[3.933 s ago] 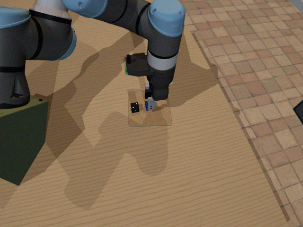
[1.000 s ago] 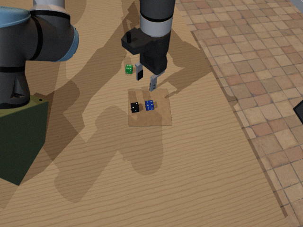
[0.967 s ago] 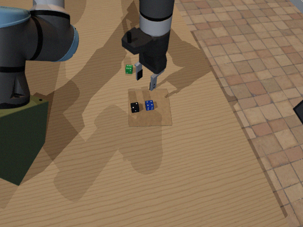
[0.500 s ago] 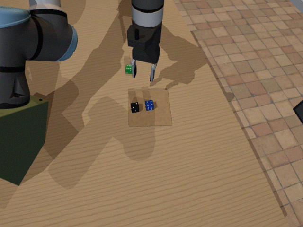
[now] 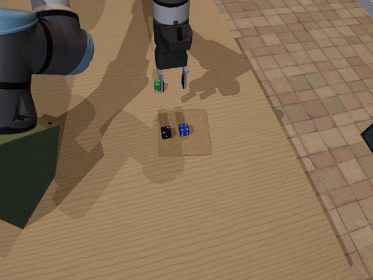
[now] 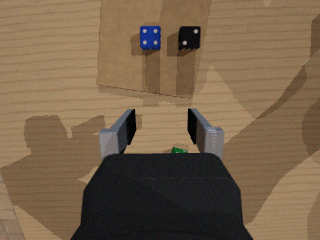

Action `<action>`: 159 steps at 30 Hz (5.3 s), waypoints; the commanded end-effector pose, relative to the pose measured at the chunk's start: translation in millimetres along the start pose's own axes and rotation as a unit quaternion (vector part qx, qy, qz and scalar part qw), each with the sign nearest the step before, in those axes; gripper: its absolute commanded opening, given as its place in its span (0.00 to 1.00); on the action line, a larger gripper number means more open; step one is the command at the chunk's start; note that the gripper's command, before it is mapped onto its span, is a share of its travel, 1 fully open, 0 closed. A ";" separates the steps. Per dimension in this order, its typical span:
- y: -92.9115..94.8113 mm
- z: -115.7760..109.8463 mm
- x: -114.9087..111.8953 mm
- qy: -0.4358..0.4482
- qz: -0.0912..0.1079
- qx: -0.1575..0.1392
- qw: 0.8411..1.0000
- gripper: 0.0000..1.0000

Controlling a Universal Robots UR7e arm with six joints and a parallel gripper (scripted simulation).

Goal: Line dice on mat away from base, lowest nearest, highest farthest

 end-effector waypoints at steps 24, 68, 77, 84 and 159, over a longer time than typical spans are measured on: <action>7.9 -64.4 0.3 -0.447 0.001 0.000 0.895 1.00; 12.2 -91.5 5.4 -0.598 0.002 0.000 0.801 0.79; 12.2 -91.5 5.4 -0.598 0.002 0.000 0.801 0.79; 12.2 -91.5 5.4 -0.598 0.002 0.000 0.801 0.79; 62.4 -91.0 6.8 -0.598 0.002 0.000 0.801 0.79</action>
Point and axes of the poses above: the point where the finger pads meet when closed, its own y axis out along the fingers, its own x axis across the jaws, z = x × y, the point moved 8 cm from there along -y, back along the fingers, and after that the axes turned 12 degrees about -y, right-handed, at the moved point
